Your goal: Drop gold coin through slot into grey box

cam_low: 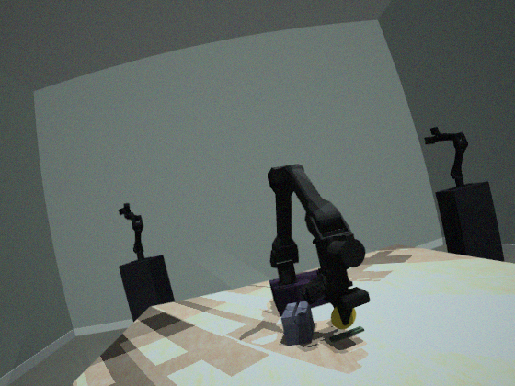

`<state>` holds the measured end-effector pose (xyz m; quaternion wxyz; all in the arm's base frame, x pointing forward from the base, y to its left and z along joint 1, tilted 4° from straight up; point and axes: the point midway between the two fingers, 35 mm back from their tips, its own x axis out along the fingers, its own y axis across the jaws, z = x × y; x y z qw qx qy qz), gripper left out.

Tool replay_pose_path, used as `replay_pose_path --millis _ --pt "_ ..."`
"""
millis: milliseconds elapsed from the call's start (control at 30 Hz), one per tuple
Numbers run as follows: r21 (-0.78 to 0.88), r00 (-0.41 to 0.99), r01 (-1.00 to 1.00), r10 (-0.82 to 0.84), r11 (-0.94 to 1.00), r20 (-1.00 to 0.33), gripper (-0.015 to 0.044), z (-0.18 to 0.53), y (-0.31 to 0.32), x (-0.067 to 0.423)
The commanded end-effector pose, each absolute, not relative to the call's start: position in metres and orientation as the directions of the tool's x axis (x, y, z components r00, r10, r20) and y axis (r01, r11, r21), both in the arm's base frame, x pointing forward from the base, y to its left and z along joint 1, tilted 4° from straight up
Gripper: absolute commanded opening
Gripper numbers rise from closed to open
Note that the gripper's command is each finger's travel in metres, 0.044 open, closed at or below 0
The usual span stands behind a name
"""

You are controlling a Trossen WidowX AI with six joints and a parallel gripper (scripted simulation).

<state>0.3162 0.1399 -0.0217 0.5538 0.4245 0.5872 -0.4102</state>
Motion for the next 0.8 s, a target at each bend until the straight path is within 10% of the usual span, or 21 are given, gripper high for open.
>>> replay_pose_path --millis 0,767 --pt "-0.009 -0.023 0.953 0.044 0.302 -0.999 0.0000 -0.011 0.140 0.318" --pt "-0.008 -0.023 0.953 0.043 0.302 -0.999 0.0000 0.047 0.137 0.317"
